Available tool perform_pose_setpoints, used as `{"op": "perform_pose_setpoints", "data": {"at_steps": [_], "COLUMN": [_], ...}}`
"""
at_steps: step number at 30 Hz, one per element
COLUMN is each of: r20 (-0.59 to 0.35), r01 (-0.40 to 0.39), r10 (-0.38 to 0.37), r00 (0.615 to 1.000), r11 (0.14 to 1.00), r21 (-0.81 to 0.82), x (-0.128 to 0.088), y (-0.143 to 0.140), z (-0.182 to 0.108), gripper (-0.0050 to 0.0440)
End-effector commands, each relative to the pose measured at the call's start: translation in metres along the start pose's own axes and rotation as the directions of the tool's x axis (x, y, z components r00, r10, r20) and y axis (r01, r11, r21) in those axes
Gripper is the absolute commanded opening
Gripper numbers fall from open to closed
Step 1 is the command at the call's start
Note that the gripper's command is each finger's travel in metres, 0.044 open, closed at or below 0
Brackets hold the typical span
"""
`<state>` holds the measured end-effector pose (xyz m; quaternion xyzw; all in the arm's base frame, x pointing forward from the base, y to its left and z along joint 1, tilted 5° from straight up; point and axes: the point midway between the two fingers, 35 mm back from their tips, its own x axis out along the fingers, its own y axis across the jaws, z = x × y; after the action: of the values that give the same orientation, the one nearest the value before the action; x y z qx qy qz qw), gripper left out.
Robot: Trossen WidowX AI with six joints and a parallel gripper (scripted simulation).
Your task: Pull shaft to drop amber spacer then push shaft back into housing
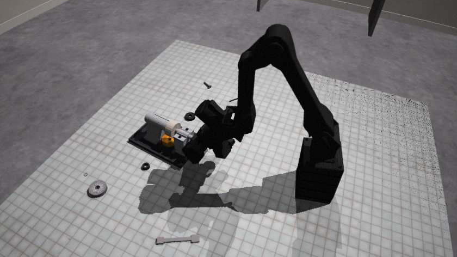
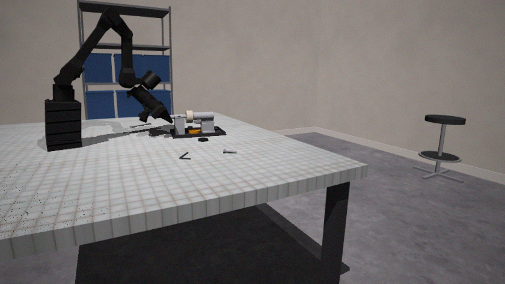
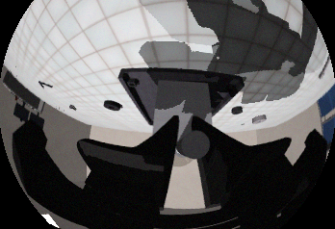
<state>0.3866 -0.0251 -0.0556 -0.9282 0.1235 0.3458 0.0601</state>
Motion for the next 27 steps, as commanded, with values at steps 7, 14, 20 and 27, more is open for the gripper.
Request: {"op": "perform_pose_setpoints", "data": {"at_steps": [7, 14, 20, 27], "r20": [-0.011, -0.011, -0.011, -0.011], "r01": [0.0, 0.0, 0.0, 0.0], "r10": [0.0, 0.0, 0.0, 0.0], "r00": [1.0, 1.0, 1.0, 1.0], "r11": [1.0, 1.0, 1.0, 1.0], "r21": [0.0, 0.0, 0.0, 0.0], "x": [0.0019, 0.0029, 0.0037, 0.0045], "y": [-0.0004, -0.0004, -0.0003, -0.0003], "z": [-0.0045, -0.0055, -0.0062, -0.007], "gripper": [0.0, 0.0, 0.0, 0.0]}}
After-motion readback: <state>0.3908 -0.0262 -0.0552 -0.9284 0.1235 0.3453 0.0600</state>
